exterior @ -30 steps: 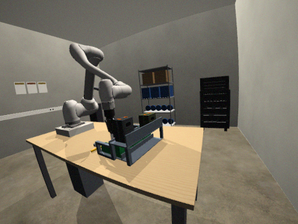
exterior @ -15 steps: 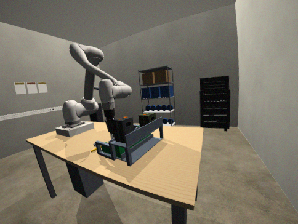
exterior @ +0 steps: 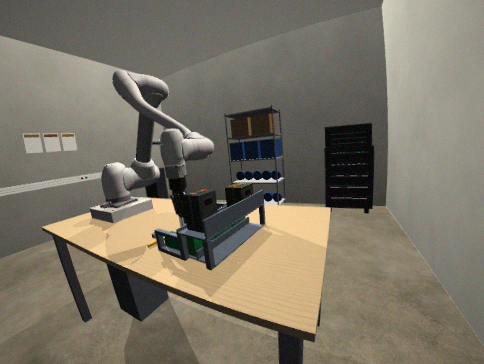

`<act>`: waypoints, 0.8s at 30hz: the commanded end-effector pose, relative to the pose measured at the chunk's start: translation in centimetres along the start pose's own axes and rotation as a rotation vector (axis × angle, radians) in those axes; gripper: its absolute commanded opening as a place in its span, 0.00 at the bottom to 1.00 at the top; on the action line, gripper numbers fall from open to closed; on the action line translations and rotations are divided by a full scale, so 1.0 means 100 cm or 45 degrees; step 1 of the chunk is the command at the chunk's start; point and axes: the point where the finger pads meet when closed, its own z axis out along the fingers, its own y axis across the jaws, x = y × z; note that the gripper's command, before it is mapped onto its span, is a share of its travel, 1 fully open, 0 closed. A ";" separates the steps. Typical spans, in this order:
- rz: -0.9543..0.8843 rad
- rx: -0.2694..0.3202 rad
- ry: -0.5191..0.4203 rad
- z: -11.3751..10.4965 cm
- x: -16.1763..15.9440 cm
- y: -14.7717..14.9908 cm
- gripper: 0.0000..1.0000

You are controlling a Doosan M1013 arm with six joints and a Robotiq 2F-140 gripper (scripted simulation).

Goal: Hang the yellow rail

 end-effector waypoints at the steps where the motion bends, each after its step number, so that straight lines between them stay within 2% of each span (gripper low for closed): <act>1: 0.000 0.000 0.000 0.000 0.000 0.000 0.10; 14: 0.000 0.000 0.000 0.000 0.000 0.000 0.10; 19: -0.088 0.000 0.000 -0.030 0.003 0.003 0.10; 24: -0.088 0.000 0.000 -0.030 0.003 0.003 0.10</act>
